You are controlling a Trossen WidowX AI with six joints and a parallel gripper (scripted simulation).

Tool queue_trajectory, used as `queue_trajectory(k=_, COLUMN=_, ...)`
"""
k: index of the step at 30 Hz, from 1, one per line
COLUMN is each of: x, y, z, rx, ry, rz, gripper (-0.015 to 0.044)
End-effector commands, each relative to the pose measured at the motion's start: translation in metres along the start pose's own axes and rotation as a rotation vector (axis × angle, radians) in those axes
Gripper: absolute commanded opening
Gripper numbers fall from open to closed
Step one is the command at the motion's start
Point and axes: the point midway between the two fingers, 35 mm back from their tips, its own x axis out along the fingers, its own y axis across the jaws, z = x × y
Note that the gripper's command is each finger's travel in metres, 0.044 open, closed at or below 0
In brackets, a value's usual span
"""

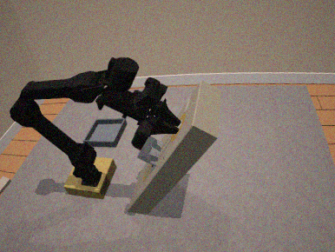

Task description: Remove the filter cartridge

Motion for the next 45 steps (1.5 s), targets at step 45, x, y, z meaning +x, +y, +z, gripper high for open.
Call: queue_trajectory(k=45, x=0.0087, y=0.0004, z=0.0004, rx=-0.548, ry=0.003, rz=-0.002, gripper=0.0000)
